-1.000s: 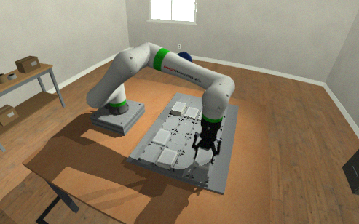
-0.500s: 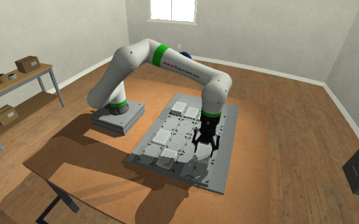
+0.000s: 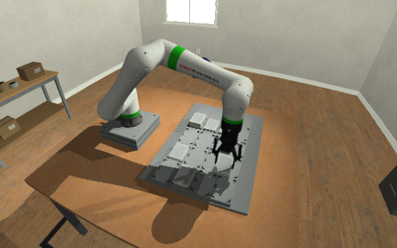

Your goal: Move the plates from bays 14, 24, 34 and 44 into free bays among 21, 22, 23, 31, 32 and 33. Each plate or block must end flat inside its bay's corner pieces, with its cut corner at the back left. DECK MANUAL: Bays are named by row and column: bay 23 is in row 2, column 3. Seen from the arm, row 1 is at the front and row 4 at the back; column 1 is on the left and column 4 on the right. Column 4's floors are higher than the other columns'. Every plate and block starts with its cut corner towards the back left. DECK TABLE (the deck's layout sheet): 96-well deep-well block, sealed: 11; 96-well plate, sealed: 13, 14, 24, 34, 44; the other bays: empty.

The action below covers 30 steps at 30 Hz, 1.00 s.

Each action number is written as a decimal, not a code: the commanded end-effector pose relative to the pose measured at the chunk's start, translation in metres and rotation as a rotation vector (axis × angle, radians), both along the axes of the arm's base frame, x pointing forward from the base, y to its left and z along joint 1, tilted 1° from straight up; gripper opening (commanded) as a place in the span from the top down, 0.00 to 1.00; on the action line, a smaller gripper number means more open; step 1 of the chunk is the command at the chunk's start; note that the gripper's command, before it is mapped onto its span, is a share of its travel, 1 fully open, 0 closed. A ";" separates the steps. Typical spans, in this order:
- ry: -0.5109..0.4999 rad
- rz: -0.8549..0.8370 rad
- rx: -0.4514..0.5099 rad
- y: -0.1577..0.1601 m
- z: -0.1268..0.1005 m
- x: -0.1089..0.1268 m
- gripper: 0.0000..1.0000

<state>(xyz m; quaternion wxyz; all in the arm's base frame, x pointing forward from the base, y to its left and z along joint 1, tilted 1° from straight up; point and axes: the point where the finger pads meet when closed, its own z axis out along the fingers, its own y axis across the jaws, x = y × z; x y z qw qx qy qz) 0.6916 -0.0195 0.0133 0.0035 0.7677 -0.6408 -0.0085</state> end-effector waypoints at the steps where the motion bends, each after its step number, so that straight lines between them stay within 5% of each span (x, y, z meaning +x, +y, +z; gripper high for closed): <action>1: -0.003 0.000 -0.001 0.008 0.002 -0.003 0.90; 30: -0.003 0.000 0.000 0.071 0.002 -0.038 0.90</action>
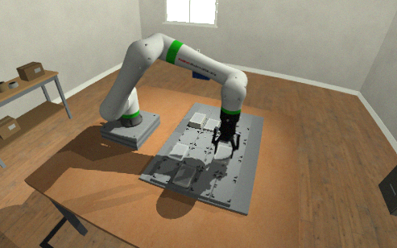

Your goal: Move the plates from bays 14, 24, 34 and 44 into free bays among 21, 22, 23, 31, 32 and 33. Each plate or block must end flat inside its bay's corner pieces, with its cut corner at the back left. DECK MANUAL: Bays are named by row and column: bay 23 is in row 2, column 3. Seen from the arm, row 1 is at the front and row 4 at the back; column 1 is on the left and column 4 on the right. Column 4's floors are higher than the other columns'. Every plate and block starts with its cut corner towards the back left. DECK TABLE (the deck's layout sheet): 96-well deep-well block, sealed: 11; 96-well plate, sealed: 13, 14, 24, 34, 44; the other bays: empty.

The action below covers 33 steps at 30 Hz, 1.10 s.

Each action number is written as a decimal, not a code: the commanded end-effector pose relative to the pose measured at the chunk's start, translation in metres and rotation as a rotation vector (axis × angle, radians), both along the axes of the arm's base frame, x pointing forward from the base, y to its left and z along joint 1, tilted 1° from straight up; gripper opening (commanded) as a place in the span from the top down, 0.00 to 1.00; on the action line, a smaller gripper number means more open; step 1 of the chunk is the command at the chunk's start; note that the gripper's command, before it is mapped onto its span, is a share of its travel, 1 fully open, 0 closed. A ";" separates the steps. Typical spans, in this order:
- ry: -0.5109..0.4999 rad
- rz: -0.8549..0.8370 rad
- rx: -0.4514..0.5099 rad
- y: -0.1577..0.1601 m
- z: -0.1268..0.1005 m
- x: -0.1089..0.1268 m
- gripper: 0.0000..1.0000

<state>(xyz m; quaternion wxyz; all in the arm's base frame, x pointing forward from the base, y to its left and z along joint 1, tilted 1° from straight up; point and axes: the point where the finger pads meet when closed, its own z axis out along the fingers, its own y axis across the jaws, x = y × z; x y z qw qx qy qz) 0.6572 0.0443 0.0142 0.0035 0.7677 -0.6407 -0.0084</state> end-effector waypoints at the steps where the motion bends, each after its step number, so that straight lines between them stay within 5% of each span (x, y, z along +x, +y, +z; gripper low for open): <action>1: -0.003 0.000 0.000 0.007 0.002 -0.003 0.90; 33: -0.003 0.000 0.000 0.075 0.002 -0.040 0.90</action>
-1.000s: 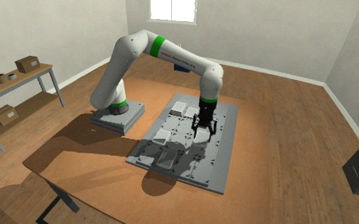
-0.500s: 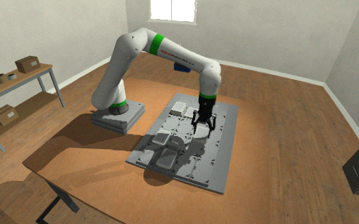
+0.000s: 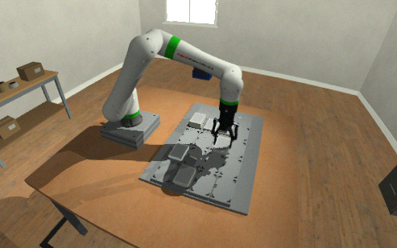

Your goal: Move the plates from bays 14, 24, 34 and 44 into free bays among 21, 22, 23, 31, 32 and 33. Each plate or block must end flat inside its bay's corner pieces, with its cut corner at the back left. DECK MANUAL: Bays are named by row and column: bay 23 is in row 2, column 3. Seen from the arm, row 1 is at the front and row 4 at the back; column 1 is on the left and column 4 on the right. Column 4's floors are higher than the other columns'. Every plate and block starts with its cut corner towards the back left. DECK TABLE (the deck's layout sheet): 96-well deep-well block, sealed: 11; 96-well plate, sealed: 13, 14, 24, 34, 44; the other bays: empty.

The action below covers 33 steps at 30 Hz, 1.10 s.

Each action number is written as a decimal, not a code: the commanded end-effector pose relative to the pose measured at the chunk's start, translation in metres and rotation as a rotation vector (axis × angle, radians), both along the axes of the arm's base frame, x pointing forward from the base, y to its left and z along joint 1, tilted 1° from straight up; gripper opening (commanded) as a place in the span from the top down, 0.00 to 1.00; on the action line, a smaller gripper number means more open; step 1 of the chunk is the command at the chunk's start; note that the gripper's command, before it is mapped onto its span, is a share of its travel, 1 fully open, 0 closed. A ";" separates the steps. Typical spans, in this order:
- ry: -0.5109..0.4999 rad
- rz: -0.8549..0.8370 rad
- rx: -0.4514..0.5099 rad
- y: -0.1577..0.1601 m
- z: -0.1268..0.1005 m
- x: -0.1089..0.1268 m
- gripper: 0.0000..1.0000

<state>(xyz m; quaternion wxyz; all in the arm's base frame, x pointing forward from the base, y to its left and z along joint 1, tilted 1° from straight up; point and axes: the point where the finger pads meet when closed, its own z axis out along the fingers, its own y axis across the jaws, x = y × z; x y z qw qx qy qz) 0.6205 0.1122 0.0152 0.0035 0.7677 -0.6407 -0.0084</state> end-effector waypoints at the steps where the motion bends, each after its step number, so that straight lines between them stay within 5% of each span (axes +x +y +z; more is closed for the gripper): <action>1: -0.003 0.000 0.000 0.010 0.001 -0.004 0.90; 33: -0.003 0.000 0.000 0.077 0.002 -0.041 0.90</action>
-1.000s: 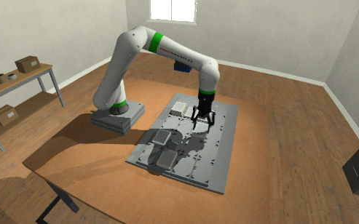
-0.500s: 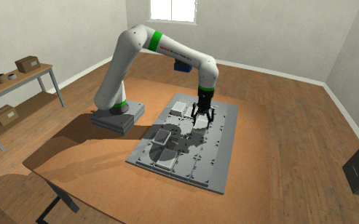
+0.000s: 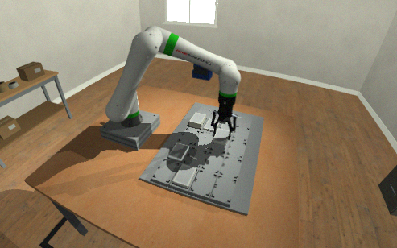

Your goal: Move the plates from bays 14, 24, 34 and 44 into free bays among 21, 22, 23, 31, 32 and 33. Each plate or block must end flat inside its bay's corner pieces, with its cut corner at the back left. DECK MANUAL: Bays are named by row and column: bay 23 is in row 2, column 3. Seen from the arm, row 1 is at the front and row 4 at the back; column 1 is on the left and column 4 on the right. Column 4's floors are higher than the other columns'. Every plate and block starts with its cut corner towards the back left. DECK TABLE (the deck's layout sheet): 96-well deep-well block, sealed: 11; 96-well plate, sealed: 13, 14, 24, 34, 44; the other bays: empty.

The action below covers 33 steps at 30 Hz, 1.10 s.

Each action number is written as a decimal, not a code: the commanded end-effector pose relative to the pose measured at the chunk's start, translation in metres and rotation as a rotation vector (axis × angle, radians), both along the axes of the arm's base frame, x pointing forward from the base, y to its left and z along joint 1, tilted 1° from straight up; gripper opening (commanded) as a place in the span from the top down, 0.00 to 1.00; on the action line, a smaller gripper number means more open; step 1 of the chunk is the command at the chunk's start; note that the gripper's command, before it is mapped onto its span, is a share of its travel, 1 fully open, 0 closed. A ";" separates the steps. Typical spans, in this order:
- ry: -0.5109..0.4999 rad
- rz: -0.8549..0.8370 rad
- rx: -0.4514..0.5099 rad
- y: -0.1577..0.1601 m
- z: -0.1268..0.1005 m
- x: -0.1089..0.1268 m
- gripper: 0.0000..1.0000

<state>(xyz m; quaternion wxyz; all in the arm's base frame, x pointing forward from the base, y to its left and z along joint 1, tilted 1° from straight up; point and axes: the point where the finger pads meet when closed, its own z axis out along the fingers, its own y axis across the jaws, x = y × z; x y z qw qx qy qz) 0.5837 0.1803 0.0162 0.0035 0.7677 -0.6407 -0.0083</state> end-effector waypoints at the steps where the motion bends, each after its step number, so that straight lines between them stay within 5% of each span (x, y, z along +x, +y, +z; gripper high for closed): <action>1: -0.003 0.000 0.000 0.010 0.001 -0.004 0.90; 33: -0.002 0.000 0.000 0.009 -0.023 -0.004 0.90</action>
